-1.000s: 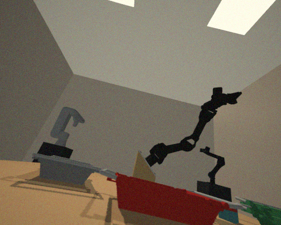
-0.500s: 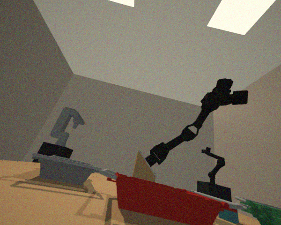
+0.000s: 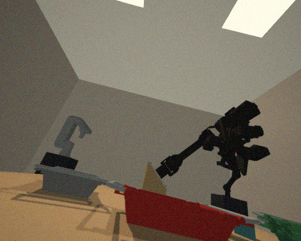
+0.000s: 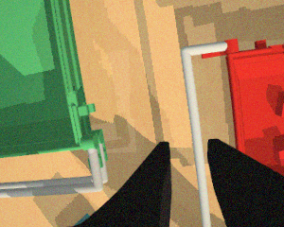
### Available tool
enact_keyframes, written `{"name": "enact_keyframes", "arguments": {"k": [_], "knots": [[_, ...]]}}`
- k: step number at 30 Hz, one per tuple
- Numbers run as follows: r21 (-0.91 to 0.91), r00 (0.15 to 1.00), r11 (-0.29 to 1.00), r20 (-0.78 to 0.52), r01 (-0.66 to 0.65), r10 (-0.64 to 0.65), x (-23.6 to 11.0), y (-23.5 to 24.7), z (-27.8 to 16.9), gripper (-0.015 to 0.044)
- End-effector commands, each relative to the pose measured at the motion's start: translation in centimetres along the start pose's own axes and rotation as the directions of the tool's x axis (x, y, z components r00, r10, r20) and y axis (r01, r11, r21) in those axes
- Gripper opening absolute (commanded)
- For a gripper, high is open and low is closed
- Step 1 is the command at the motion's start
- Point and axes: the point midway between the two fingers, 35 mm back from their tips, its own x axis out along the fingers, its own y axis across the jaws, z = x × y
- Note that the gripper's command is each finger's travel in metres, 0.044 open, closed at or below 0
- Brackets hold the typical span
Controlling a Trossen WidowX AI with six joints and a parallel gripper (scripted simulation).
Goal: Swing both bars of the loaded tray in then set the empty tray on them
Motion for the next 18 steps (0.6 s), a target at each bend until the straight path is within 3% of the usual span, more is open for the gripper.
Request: {"name": "enact_keyframes", "arguments": {"k": [1, 11, 18], "knots": [[-0.078, 0.975, 0.997, -0.220, 0.007, -0.024, 4.8, -1.6, -4.0, 0.0082], [-0.090, 0.967, 0.996, -0.253, 0.004, -0.027, 5.9, -1.8, -4.7, 0.0082], [-0.090, 0.967, 0.996, -0.253, 0.003, -0.026, 9.0, -1.9, -5.4, 0.0082]]}}
